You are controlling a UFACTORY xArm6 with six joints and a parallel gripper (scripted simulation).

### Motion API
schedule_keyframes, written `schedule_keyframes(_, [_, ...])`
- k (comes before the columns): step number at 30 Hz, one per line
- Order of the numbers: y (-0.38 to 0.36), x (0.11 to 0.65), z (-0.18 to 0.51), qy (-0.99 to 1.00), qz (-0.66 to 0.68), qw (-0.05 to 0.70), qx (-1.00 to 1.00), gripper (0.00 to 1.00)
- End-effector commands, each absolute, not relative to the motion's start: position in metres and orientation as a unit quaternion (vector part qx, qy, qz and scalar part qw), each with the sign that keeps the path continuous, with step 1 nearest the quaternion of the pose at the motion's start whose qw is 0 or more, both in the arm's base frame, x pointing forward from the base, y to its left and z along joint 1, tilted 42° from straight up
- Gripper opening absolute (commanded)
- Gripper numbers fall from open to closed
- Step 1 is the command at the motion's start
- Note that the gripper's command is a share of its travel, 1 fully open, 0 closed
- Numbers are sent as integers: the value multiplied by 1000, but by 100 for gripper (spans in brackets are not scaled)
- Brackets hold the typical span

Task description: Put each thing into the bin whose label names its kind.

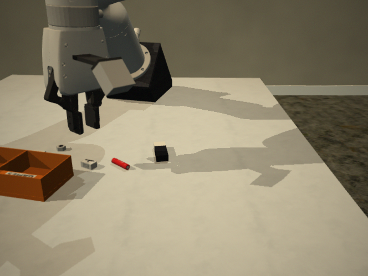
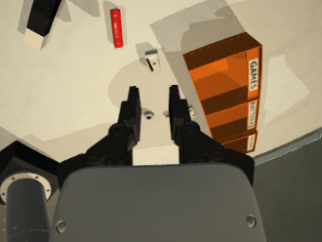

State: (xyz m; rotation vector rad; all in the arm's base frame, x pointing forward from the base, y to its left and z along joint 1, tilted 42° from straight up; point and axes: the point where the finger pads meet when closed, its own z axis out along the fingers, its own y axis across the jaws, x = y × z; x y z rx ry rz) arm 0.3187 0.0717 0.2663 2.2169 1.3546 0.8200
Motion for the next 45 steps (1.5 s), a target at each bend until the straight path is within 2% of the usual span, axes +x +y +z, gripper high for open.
schedule_keyframes(1, [72, 319, 267, 543, 286, 218, 759, 29])
schedule_keyframes(34, [72, 319, 267, 543, 286, 218, 759, 29])
schedule_keyframes(45, [71, 343, 241, 543, 286, 218, 759, 29])
